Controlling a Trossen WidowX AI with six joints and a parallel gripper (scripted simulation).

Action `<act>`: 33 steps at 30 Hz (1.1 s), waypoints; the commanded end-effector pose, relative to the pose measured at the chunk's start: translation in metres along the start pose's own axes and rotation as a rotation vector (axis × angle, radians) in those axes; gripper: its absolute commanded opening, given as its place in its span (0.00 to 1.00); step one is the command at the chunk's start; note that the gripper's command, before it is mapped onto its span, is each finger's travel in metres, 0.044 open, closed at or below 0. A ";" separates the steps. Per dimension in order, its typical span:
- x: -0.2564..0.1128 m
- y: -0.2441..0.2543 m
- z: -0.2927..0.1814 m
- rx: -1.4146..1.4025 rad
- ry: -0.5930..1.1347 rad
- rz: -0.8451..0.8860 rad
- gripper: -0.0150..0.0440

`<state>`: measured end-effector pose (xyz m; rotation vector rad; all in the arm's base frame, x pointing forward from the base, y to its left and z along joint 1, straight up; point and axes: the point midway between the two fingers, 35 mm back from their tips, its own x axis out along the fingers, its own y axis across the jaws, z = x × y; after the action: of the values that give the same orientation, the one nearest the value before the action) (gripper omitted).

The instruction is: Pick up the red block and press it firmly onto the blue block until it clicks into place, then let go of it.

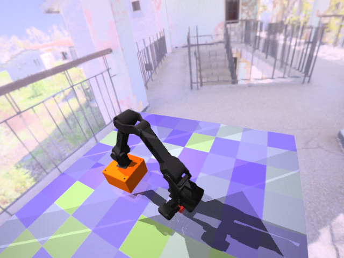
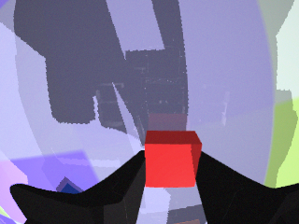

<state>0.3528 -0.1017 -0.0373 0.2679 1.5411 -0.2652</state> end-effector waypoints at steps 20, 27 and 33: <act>-0.108 -0.003 0.009 -0.004 -0.026 0.002 0.25; -0.106 0.007 0.004 0.053 -0.025 0.003 0.25; -0.094 0.029 -0.009 0.192 -0.024 0.007 0.25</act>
<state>0.3548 -0.0796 0.0586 0.3841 1.5039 -0.3763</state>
